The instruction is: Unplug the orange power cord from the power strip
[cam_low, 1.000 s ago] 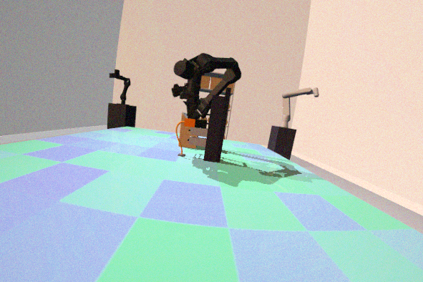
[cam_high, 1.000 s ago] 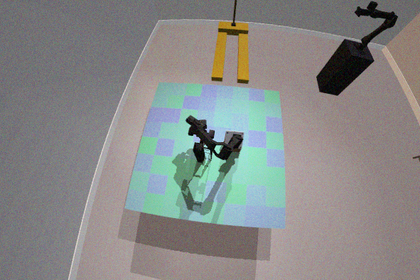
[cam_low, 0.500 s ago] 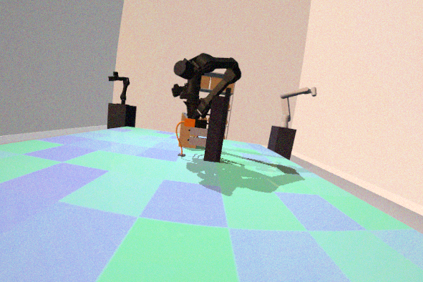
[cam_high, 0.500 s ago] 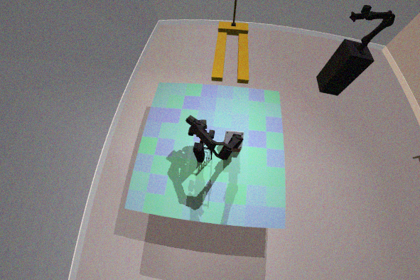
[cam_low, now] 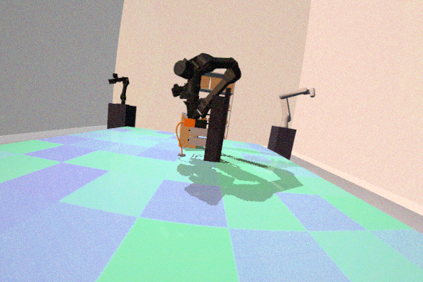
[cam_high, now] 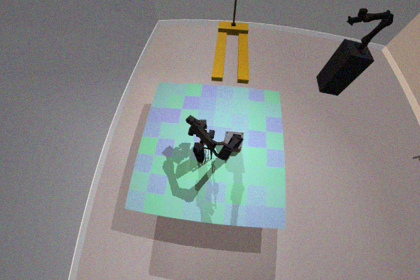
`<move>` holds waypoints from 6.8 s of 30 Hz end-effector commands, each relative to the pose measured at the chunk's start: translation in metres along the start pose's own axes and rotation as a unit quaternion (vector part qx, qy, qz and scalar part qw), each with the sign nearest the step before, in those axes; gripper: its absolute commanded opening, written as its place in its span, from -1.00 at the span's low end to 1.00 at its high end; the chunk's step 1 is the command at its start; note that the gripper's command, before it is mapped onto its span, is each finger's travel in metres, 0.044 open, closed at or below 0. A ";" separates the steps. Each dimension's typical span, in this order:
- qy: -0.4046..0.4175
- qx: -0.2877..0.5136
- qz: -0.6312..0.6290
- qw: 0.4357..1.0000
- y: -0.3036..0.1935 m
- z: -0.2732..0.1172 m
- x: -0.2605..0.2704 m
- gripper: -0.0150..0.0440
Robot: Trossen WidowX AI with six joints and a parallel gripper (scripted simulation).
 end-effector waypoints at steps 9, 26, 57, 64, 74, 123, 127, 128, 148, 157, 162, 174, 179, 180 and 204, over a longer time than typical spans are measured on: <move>0.000 -0.001 0.000 1.000 0.016 0.000 0.002 -0.49; 0.000 -0.001 0.000 1.000 0.045 0.001 0.001 -0.49; 0.001 0.001 0.000 1.000 0.080 0.001 0.002 -0.49; 0.001 0.001 0.001 1.000 0.080 0.001 0.001 -0.49; 0.001 0.001 0.000 1.000 0.080 0.000 0.002 -0.49; 0.001 0.001 0.000 1.000 0.080 0.001 0.002 -0.49; 0.001 0.001 0.000 1.000 0.080 0.001 0.001 -0.49; 0.001 0.001 0.000 1.000 0.080 0.001 0.001 -0.49; 0.001 0.001 0.000 1.000 0.080 0.000 0.001 -0.49; 0.001 0.001 0.000 1.000 0.080 0.000 0.002 -0.49; 0.001 0.001 0.000 1.000 0.080 0.000 0.002 -0.49; 0.003 0.003 0.002 1.000 0.080 0.000 0.002 0.05; 0.003 0.003 0.002 1.000 0.080 0.000 0.002 0.05; 0.003 0.003 0.002 1.000 0.080 0.000 0.002 0.05; 0.001 0.000 0.001 1.000 0.057 -0.010 0.004 0.05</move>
Point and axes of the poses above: the point midway between the two fingers, 35 mm back from their tips, its own z axis out along the fingers, its own x axis across the jaws, y = z × x, the point moved 1 cm from there along -z, back along the fingers, and after that the axes turned 2 degrees about z, right-handed, at the moved point
